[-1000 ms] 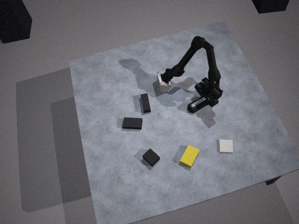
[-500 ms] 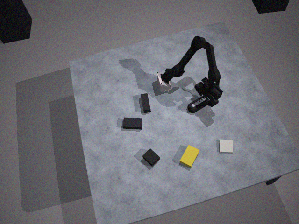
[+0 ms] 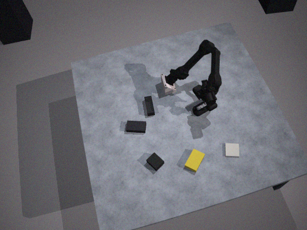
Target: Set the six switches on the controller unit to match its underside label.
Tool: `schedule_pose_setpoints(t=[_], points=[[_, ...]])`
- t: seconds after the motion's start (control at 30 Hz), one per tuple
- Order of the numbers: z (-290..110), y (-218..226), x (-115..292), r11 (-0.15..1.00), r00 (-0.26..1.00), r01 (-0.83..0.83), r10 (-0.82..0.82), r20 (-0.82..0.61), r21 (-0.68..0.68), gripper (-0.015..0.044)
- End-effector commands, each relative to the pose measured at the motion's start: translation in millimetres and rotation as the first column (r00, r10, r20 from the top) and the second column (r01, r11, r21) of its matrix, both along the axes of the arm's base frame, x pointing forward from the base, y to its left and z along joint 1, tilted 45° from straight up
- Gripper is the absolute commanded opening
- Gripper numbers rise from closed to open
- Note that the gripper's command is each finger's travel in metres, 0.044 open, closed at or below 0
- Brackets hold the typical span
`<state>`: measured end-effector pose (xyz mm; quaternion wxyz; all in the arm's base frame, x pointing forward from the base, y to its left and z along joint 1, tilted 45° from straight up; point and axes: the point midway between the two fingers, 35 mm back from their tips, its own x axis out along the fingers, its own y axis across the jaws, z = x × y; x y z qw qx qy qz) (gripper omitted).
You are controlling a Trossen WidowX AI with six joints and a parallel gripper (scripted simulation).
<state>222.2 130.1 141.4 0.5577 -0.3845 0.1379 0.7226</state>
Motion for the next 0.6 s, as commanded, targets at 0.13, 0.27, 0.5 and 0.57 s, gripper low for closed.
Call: schedule_pose_setpoints(t=[0.13,0.27,0.5,0.57], points=[[1.5,-1.0,1.8,1.0,1.0,-0.005,0.005,0.005,0.007,0.044],[1.5,-1.0,1.8,1.0,1.0,-0.005,0.005,0.005,0.007,0.044],[2.5,-4.1,-0.5,0.995,0.992,0.104,-0.104,-0.066,-0.005,0.0309],[3.9,-6.5,-2.1,0.982,0.975,0.188,-0.188,-0.122,-0.014,0.0256]])
